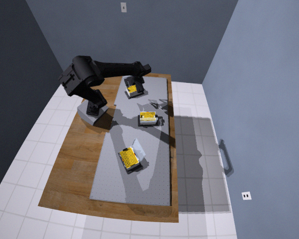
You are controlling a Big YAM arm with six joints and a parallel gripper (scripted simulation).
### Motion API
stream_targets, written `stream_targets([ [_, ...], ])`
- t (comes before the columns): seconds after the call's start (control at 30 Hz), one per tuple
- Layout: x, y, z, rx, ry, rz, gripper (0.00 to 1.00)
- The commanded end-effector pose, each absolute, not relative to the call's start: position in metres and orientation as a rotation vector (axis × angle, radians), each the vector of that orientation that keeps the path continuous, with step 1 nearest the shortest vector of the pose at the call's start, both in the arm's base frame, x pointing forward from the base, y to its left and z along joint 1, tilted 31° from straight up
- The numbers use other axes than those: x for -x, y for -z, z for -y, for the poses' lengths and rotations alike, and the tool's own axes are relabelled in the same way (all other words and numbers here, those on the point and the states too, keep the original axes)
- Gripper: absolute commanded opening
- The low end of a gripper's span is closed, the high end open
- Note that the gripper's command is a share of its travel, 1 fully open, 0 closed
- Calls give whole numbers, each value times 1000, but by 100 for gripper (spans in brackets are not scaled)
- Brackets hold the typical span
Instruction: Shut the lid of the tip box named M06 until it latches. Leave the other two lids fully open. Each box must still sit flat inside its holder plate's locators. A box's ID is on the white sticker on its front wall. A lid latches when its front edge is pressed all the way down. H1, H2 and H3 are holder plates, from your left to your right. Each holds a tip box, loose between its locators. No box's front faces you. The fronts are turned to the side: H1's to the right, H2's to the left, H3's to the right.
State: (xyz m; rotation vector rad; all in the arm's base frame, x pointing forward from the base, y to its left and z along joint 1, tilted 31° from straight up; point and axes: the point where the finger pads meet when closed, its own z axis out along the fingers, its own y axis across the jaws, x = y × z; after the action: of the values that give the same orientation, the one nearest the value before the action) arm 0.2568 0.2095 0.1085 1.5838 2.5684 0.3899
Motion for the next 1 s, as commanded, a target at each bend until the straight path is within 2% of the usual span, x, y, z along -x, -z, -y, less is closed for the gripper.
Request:
stream_targets([
  [0.0,-265,-90,-204,-1547,-386,-2589,100],
  [0.83,-308,1,-171,-1549,-383,-2590,100],
  [0.97,-305,-3,-180,-1513,-399,-2605,100],
])
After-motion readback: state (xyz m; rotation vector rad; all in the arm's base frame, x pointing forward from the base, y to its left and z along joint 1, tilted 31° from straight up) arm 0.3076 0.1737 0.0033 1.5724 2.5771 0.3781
